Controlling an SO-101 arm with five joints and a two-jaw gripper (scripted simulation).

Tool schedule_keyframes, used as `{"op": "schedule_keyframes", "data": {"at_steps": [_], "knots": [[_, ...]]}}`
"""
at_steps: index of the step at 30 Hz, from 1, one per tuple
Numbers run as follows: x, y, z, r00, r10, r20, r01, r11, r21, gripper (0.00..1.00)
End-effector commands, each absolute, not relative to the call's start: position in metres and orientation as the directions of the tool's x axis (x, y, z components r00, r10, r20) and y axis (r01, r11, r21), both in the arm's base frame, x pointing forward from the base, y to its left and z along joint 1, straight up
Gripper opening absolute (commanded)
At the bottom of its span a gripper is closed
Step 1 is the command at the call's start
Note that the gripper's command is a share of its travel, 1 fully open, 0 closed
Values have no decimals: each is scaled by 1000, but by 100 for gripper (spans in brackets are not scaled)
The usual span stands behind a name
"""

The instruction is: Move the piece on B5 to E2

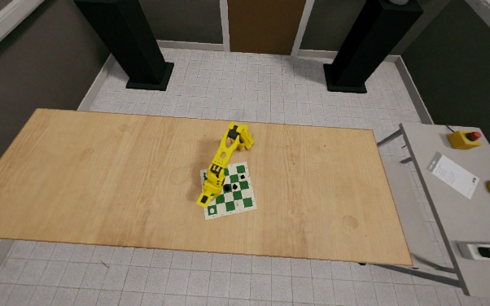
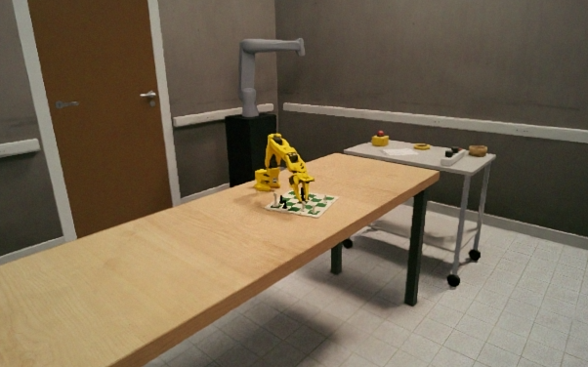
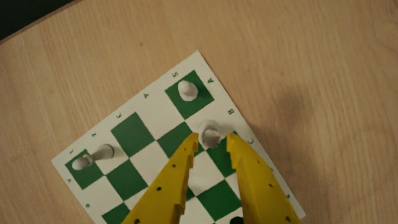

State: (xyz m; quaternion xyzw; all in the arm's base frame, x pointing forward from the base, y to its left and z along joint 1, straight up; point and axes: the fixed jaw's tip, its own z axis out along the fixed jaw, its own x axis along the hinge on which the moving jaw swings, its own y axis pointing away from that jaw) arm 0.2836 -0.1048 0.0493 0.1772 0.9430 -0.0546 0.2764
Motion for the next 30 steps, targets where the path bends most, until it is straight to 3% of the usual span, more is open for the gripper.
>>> {"op": "schedule_keyframes", "data": {"at_steps": [1,30], "knots": [[282,-107,37,-784,327,-528,384,924,2,12],[278,-106,15,-785,327,-527,383,924,2,12]]}}
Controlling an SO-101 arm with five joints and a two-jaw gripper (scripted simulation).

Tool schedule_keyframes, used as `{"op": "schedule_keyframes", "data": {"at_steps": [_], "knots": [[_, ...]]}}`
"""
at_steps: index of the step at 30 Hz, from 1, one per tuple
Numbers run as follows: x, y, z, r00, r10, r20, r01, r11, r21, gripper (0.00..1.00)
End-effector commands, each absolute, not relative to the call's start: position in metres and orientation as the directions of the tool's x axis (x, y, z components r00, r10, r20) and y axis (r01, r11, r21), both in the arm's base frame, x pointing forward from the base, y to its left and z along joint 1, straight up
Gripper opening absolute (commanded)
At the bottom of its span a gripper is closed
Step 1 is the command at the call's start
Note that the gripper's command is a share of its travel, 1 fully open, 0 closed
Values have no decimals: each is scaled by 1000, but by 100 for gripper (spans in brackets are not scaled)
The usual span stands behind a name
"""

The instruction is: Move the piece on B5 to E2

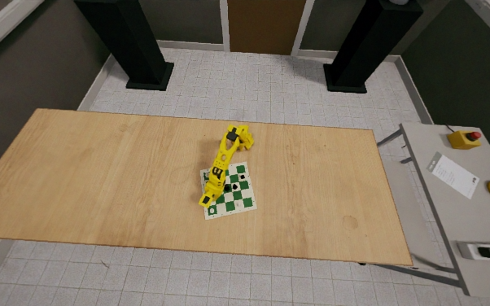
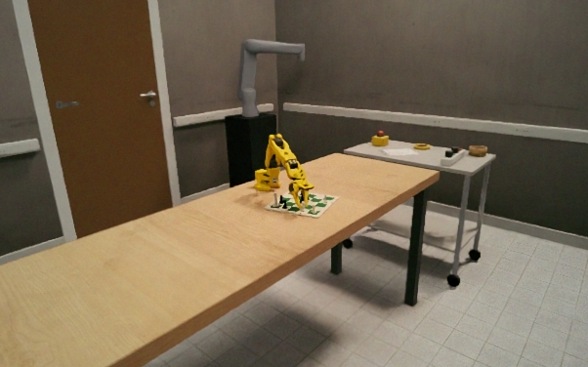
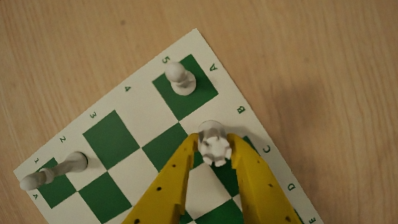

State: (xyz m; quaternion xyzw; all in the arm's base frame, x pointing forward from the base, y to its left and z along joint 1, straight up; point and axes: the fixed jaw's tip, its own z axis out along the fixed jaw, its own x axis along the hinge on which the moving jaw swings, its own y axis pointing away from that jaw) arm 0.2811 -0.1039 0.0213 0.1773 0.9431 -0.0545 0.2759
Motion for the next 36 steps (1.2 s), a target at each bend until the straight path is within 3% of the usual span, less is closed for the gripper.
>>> {"op": "schedule_keyframes", "data": {"at_steps": [1,36], "knots": [[278,-106,15,-785,327,-527,383,924,2,12],[277,-107,15,-785,327,-527,385,923,-1,7]]}}
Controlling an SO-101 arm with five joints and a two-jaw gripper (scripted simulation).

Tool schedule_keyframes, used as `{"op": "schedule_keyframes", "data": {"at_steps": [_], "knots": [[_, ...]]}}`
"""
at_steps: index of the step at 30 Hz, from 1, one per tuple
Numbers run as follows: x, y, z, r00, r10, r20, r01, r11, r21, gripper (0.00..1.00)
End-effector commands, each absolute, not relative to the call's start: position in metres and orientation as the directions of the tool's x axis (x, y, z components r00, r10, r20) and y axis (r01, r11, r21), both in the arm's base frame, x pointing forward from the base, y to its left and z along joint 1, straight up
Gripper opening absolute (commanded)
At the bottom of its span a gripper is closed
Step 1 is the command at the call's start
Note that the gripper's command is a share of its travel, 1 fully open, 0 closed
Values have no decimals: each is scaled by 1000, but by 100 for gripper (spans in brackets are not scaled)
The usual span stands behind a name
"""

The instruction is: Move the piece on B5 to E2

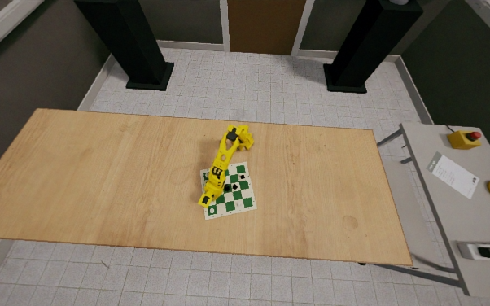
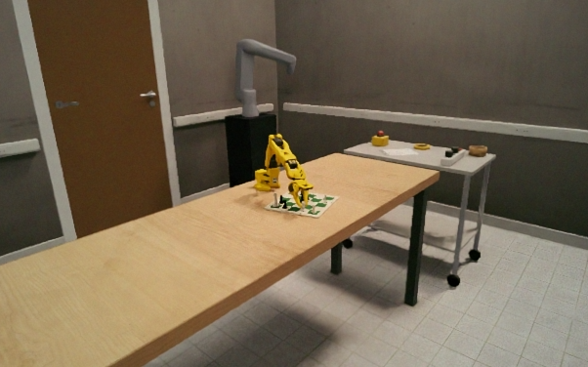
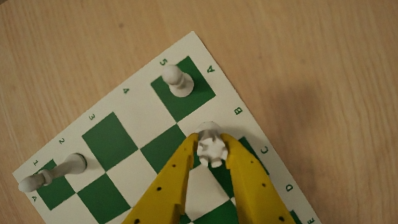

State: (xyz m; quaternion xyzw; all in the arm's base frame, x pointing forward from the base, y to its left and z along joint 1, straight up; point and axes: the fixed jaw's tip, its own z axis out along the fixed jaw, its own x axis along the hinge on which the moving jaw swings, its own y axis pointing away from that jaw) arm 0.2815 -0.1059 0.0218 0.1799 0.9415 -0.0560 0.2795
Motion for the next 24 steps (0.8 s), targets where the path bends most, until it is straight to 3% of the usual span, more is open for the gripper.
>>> {"op": "schedule_keyframes", "data": {"at_steps": [1,24], "knots": [[277,-107,15,-785,327,-527,385,923,-1,6],[277,-107,15,-785,327,-527,385,923,-1,0]]}}
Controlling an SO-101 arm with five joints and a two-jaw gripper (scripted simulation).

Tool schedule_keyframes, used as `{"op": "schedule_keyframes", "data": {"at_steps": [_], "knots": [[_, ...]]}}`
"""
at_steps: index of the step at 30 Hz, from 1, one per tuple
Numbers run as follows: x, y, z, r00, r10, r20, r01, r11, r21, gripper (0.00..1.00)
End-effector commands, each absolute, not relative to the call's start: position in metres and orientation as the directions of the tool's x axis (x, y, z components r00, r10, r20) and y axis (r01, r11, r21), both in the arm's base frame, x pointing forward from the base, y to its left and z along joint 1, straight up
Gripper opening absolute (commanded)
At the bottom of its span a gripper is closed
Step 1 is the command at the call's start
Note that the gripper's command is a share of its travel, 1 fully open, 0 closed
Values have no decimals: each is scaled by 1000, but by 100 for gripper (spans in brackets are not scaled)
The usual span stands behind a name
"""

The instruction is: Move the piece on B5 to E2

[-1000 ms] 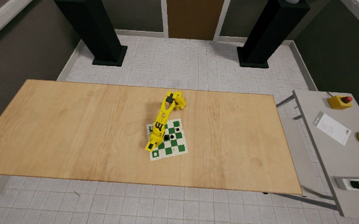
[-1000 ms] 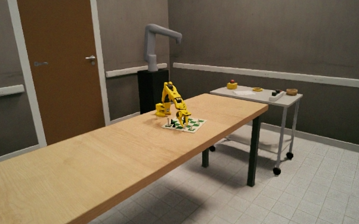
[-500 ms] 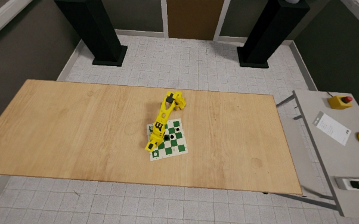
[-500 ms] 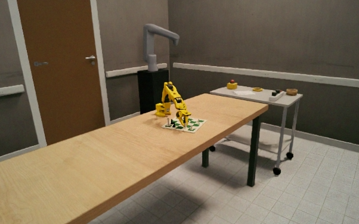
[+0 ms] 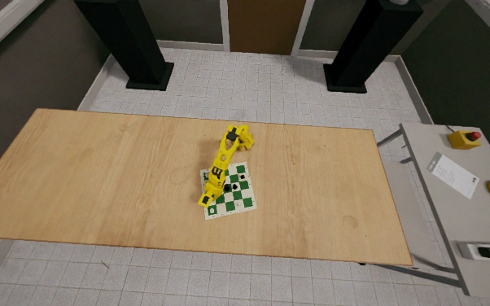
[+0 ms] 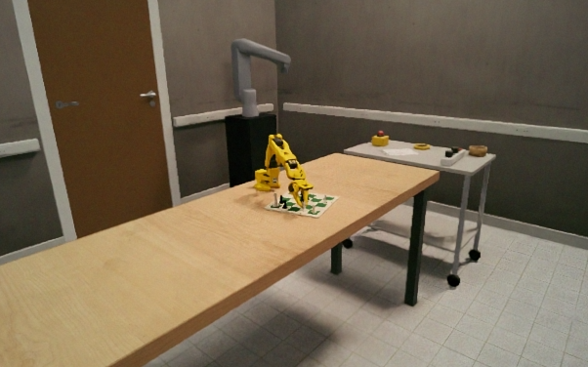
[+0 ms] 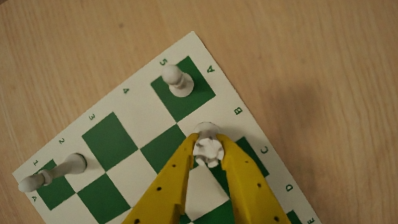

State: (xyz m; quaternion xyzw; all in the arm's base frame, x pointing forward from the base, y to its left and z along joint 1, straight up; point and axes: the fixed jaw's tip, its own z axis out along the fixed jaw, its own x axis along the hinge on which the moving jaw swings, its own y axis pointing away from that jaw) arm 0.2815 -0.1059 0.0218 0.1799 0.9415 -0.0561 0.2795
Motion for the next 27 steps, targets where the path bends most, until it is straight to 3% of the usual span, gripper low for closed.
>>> {"op": "schedule_keyframes", "data": {"at_steps": [1,27], "knots": [[277,-107,15,-785,327,-527,385,923,-1,0],[276,-109,22,-785,327,-527,386,922,-3,0]]}}
